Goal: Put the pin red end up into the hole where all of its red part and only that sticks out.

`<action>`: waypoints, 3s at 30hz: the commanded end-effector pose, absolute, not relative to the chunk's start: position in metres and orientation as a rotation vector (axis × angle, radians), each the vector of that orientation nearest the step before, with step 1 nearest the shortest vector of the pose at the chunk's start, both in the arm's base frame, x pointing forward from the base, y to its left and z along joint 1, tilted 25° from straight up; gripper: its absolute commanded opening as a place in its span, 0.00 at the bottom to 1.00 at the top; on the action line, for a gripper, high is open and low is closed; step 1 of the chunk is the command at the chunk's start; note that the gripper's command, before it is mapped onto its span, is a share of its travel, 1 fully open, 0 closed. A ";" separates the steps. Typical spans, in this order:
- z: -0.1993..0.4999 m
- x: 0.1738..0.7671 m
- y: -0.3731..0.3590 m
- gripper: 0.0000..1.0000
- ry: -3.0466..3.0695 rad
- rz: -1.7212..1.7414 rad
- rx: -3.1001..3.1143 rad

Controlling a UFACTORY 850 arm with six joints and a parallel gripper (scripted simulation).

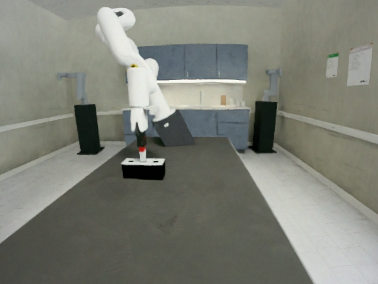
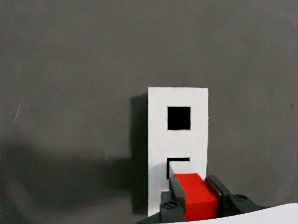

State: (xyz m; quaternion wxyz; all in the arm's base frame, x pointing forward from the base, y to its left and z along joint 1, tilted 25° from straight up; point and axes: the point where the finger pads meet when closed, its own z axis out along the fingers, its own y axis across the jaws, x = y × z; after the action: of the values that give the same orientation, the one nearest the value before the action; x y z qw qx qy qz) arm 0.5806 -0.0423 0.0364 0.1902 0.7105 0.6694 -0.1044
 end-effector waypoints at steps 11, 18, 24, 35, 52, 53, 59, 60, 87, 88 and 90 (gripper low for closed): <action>0.036 0.581 -0.042 0.00 1.883 -0.291 1.994; 0.036 0.581 -0.042 0.00 1.883 -0.291 1.994; 0.036 0.581 -0.042 0.00 1.883 -0.291 1.994; 0.033 0.582 -0.043 0.00 1.882 -0.291 1.995; 0.033 0.583 -0.043 0.00 1.881 -0.291 1.995; 0.033 0.583 -0.043 0.00 1.881 -0.291 1.995; 0.033 0.583 -0.043 0.00 1.881 -0.291 1.995; 0.033 0.583 -0.043 0.00 1.881 -0.291 1.995; 0.029 0.582 -0.045 0.00 1.881 -0.291 1.996; 0.029 0.582 -0.045 0.00 1.881 -0.291 1.996; 0.029 0.582 -0.045 0.00 1.881 -0.291 1.996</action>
State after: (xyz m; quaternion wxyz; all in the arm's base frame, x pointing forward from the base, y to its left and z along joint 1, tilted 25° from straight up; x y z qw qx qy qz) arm 0.5810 -0.0455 0.0285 0.1903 0.7104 0.6695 -0.1042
